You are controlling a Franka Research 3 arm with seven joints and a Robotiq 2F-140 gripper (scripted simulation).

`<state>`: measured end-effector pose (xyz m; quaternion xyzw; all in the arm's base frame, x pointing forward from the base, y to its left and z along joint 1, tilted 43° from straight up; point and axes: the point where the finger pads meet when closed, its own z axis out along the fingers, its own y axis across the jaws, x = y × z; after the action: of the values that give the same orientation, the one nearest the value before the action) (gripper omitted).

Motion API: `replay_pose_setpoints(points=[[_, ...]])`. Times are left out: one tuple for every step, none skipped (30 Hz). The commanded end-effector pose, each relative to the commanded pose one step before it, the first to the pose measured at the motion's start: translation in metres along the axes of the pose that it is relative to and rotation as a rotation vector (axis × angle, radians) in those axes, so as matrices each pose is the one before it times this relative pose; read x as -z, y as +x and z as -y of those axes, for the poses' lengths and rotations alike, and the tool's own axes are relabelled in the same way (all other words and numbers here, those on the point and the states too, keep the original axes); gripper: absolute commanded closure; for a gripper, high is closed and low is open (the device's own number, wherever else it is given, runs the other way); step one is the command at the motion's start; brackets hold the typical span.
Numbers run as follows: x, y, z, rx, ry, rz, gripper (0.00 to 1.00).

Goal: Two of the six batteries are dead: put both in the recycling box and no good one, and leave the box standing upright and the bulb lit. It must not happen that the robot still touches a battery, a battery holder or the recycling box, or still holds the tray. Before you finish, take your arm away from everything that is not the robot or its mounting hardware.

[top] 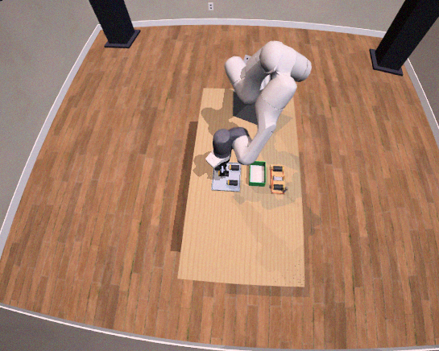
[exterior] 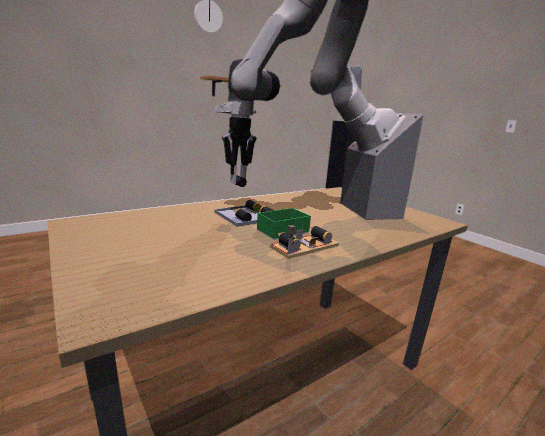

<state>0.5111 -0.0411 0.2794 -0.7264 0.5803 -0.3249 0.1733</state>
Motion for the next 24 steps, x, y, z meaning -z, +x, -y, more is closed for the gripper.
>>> replay_pose_setpoints(points=[[0.00004, -0.00963, -0.00128, -0.05039, 0.00086, 0.00207, 0.84], [0.00000, -0.00651, -0.00098, 0.00000, 0.00001, -0.00001, 0.84], [0.00000, -0.00741, -0.00110, 0.00000, -0.00001, 0.00001, 0.84], [0.00000, -0.00829, -0.00124, 0.00000, 0.00000, 0.00000, 0.84], [0.00000, -0.00916, -0.00137, 0.00000, 0.00000, 0.00000, 0.84], [0.00000, -0.01004, -0.00150, 0.00000, 0.00000, 0.00000, 0.84], [0.00000, -0.01091, -0.00163, 0.00000, 0.00000, 0.00000, 0.84], [0.00000, -0.01177, -0.00176, 0.00000, 0.00000, 0.00000, 0.84], [0.00000, -0.01267, -0.00189, 0.00000, 0.00000, 0.00000, 0.84], [0.00000, -0.01358, -0.00203, 0.00000, 0.00000, 0.00000, 0.84], [0.00000, -0.01458, -0.00218, 0.00000, 0.00000, 0.00000, 0.84], [0.00000, -0.01531, -0.00229, 0.00000, 0.00000, 0.00000, 0.84], [0.00000, -0.01550, -0.00232, 0.00000, 0.00000, 0.00000, 0.84], [0.00000, -0.01568, -0.00234, 0.00000, 0.00000, 0.00000, 0.84], [0.00000, -0.01583, -0.00237, 0.00000, 0.00000, 0.00000, 0.84], [0.00000, 0.00000, 0.00000, 0.00000, 0.00000, 0.00000, 0.84], [0.00000, 0.00000, 0.00000, 0.00000, 0.00000, 0.00000, 0.84], [0.00000, -0.01598, -0.00239, 0.00000, 0.00000, 0.00000, 0.84], [0.00000, -0.01610, -0.00240, 0.00000, 0.00000, 0.00000, 0.84], [0.00000, -0.01587, -0.00237, 0.00000, 0.00000, 0.00000, 0.84], [0.00000, -0.01538, -0.00230, 0.00000, 0.00000, 0.00000, 0.84], [0.00000, -0.01479, -0.00221, 0.00000, 0.00000, 0.00000, 0.84], [0.00000, -0.01409, -0.00210, 0.00000, 0.00000, 0.00000, 0.84], [0.00000, -0.01327, -0.00198, 0.00000, 0.00000, 0.00000, 0.84]])
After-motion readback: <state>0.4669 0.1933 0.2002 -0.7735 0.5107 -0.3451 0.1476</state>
